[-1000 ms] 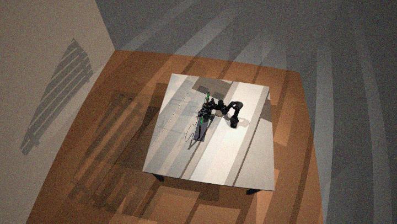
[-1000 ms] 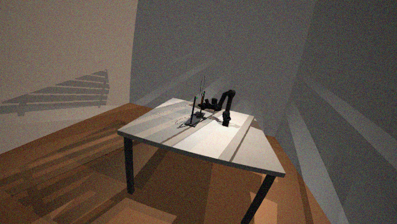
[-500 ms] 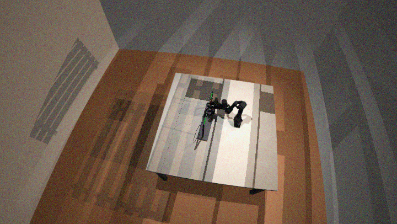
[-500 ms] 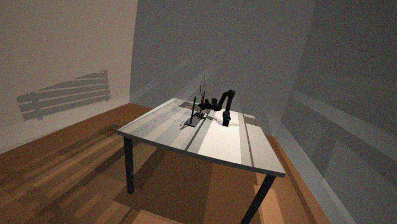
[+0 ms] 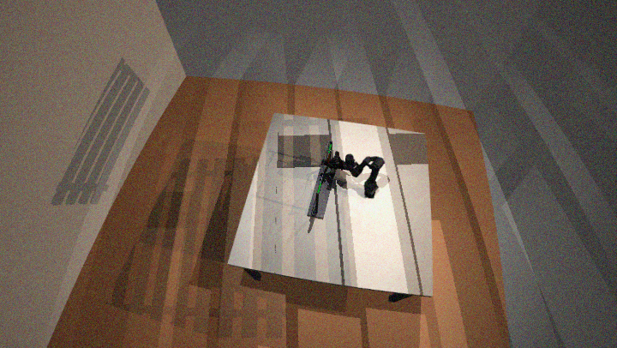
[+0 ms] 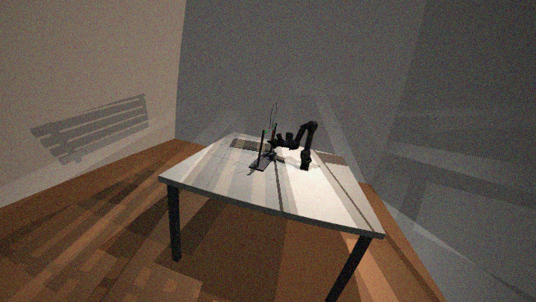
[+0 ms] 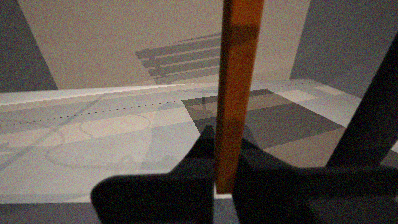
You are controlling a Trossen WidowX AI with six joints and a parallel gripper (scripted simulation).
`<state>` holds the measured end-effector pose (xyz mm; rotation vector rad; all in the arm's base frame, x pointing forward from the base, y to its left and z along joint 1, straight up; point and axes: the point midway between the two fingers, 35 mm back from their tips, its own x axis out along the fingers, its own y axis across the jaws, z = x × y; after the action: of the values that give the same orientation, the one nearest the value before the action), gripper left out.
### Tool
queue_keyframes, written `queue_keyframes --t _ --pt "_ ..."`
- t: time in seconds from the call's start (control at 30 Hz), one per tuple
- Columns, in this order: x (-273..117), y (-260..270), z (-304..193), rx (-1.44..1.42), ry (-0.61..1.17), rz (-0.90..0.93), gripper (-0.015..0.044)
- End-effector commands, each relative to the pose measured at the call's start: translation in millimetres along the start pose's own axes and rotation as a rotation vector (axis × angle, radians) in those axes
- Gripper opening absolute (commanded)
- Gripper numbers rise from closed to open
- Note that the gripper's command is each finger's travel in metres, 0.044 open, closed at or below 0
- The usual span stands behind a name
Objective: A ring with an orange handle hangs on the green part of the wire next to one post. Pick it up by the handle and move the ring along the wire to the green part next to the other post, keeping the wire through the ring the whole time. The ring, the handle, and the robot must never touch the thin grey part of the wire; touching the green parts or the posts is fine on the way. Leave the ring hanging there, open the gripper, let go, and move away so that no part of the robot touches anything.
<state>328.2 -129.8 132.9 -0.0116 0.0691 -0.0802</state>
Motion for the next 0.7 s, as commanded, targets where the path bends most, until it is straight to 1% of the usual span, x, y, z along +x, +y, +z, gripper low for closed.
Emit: queue_keyframes --t 0.0,0.1,0.67 --pt "0.0 0.0 0.0 0.0 0.0 0.0 -0.0076" --pt "0.0 0.0 0.0 0.0 0.0 0.0 -0.015" --pt "-0.7 -0.5 9.7 0.0 0.0 -0.004 -0.015"
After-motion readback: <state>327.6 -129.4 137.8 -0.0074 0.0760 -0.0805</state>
